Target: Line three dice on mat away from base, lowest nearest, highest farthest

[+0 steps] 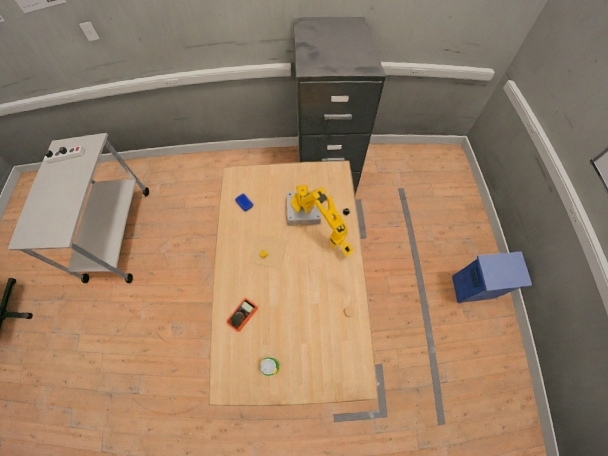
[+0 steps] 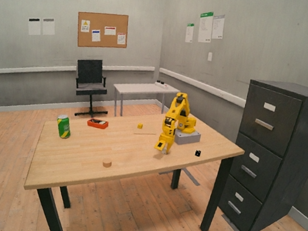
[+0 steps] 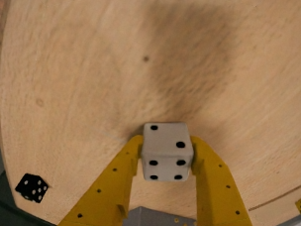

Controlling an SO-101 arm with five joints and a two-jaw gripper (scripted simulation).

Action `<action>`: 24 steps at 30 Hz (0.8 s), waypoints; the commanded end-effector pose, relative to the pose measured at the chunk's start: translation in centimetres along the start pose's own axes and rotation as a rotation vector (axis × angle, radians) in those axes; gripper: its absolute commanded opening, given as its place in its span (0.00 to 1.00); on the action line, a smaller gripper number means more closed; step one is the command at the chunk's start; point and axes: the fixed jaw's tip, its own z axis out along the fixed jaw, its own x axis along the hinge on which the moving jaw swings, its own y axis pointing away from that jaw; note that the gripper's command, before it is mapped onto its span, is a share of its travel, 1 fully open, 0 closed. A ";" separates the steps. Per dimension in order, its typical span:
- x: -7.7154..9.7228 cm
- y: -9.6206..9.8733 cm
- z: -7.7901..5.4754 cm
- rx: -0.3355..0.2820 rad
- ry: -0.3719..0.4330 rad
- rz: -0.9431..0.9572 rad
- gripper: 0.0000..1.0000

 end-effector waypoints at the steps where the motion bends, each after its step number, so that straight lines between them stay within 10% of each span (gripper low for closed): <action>1: 0.5 -0.2 0.4 0.001 0.023 0.000 0.00; 24: 0.3 0.1 -3.5 0.001 0.022 0.000 0.00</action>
